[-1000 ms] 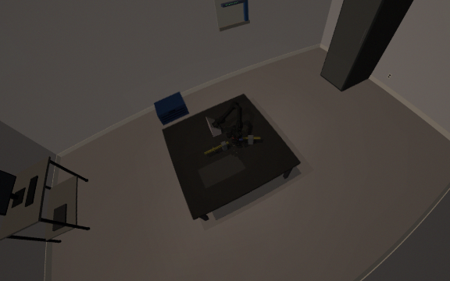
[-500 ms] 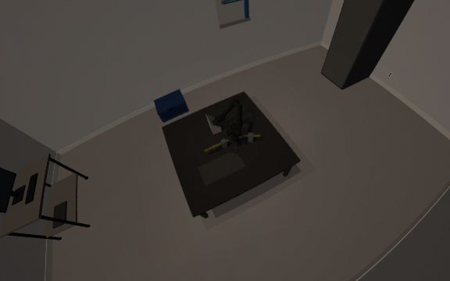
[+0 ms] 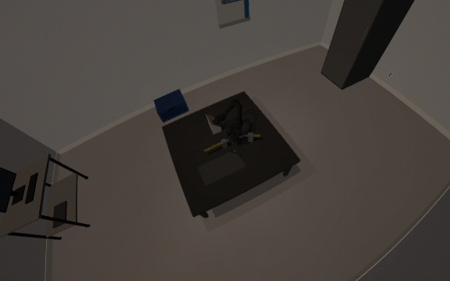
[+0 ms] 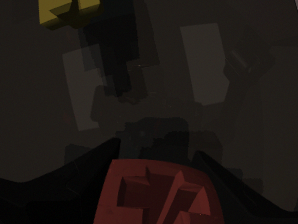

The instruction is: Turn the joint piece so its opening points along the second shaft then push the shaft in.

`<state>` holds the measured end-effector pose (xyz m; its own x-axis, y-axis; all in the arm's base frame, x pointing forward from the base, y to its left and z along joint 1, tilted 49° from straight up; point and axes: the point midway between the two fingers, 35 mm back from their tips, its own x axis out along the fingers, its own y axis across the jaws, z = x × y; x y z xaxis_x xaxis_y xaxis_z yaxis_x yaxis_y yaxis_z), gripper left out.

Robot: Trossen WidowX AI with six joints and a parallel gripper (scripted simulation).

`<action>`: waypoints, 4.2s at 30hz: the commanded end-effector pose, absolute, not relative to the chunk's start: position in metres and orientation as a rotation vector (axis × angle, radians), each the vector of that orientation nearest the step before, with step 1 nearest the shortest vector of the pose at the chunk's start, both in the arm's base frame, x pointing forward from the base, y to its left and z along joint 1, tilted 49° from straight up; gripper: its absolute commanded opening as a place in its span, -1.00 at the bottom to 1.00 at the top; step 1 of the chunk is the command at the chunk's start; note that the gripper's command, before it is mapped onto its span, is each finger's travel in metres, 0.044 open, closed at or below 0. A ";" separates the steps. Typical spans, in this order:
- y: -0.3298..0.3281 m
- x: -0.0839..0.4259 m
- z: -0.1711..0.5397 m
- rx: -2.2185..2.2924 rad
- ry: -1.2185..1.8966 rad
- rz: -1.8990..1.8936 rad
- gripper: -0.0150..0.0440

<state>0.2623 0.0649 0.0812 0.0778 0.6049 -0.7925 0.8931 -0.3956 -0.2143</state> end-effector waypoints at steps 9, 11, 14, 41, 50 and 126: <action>0.065 0.262 0.081 2.040 1.492 -1.231 0.12; 0.065 0.262 0.081 2.040 1.492 -1.231 0.12; 0.065 0.262 0.081 2.040 1.492 -1.231 0.12; 0.065 0.262 0.081 2.040 1.492 -1.231 0.12; 0.065 0.262 0.081 2.040 1.492 -1.231 0.12; 0.069 0.282 0.070 2.004 1.664 -0.612 -0.49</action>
